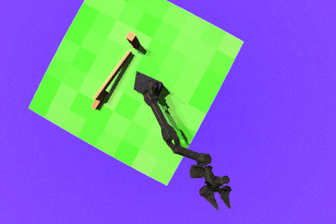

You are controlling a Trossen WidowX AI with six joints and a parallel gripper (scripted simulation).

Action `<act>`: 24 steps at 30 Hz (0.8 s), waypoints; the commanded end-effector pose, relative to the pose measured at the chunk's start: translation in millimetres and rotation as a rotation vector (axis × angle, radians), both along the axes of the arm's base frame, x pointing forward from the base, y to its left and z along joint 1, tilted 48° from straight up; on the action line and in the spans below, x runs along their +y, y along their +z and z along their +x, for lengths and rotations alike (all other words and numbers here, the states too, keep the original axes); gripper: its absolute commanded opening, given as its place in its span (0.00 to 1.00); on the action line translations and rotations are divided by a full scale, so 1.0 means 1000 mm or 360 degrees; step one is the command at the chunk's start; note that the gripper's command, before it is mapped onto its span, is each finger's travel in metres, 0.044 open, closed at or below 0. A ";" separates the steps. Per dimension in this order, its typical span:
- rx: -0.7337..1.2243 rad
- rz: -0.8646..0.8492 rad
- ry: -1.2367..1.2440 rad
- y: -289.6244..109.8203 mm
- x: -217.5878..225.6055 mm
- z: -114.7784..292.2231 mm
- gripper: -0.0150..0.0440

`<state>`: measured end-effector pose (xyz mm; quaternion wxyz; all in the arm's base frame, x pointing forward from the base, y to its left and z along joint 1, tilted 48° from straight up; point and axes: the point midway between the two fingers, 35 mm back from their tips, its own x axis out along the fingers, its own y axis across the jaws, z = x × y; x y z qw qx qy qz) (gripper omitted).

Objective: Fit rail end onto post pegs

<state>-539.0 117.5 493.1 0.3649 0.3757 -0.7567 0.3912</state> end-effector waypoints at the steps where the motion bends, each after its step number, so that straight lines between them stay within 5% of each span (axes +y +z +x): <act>1: -0.0003 -0.0001 -0.0004 0.000 0.001 0.000 0.98; 9: -0.0189 -0.0102 -0.0298 -0.016 0.095 0.002 1.00; 24: -0.0415 -0.0463 -0.0606 -0.003 0.260 0.099 1.00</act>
